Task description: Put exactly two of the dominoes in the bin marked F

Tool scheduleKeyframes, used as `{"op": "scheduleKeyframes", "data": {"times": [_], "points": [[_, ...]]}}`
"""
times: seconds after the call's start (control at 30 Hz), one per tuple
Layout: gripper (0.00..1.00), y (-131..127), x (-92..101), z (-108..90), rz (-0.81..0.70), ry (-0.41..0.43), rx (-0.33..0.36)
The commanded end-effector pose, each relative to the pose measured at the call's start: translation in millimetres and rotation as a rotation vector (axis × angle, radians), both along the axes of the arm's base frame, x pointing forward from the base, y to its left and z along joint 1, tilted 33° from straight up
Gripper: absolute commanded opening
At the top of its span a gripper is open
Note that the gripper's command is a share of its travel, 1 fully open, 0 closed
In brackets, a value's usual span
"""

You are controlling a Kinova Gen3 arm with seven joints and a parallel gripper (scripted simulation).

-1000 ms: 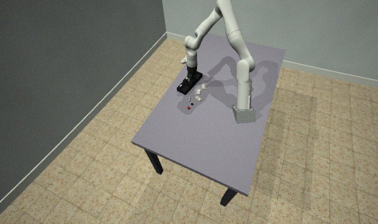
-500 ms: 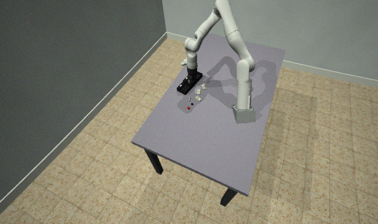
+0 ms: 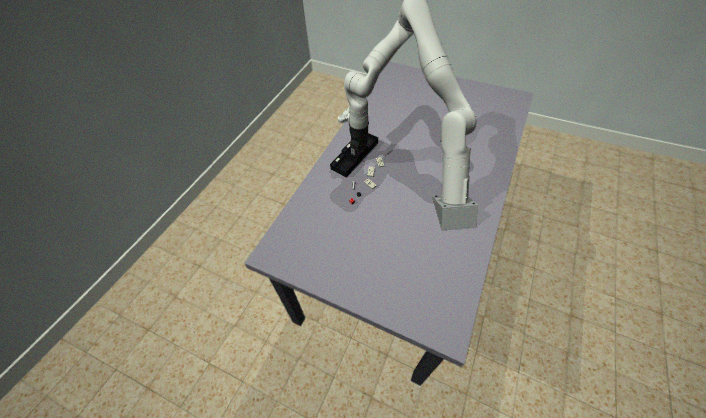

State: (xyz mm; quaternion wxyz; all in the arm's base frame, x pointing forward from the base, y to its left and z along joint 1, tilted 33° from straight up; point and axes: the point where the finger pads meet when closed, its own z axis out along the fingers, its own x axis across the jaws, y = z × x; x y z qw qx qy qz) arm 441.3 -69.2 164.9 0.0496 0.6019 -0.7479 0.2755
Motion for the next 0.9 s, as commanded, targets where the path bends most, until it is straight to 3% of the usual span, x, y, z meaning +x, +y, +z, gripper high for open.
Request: {"op": "scheduleKeyframes", "data": {"times": [0.0,0.87], "points": [[0.31,0.5,0.3,0.6,0.001,-0.002,0.0],[0.31,3.0,-1.1,5.1,0.001,-0.001,0.0]]}}
